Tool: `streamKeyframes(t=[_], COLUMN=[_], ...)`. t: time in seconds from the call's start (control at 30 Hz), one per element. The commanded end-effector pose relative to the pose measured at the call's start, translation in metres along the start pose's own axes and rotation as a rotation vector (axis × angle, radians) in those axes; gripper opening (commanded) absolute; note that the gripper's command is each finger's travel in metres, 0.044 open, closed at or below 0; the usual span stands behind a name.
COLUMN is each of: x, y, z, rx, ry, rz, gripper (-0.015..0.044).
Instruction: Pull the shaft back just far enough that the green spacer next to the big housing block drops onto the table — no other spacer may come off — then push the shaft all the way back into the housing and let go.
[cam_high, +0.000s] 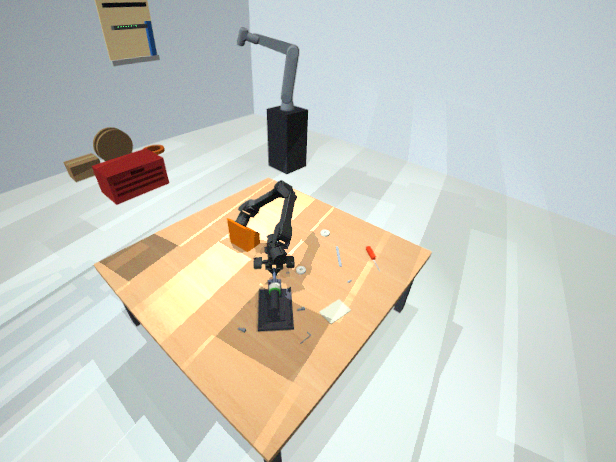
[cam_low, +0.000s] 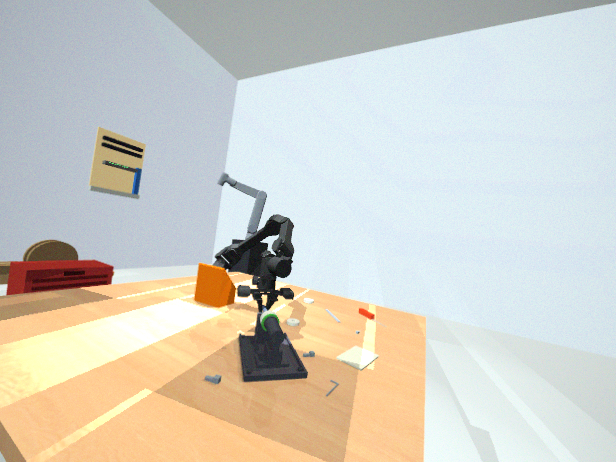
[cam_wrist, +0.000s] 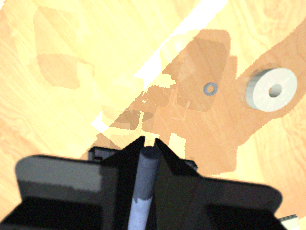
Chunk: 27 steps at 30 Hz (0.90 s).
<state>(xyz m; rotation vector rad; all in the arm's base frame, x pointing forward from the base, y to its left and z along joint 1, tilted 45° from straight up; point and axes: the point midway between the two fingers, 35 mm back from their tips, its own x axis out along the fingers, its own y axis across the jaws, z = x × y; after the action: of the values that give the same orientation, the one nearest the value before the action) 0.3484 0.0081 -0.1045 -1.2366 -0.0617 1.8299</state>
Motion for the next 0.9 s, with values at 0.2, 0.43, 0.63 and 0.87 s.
streamKeyframes(t=[0.2, 0.43, 0.63, 0.87], x=[0.0001, 0.0002, 0.0002, 0.0002], y=[-0.0004, -0.0004, -0.0004, -0.0004], z=[0.0021, 0.0029, 0.0035, 0.0043], rx=[0.003, 0.003, 0.003, 0.003], ry=[-0.003, -0.003, -0.003, -0.003], rz=[-0.003, -0.003, -0.003, -0.003], gripper=[0.0000, 0.0000, 0.0000, 0.0000])
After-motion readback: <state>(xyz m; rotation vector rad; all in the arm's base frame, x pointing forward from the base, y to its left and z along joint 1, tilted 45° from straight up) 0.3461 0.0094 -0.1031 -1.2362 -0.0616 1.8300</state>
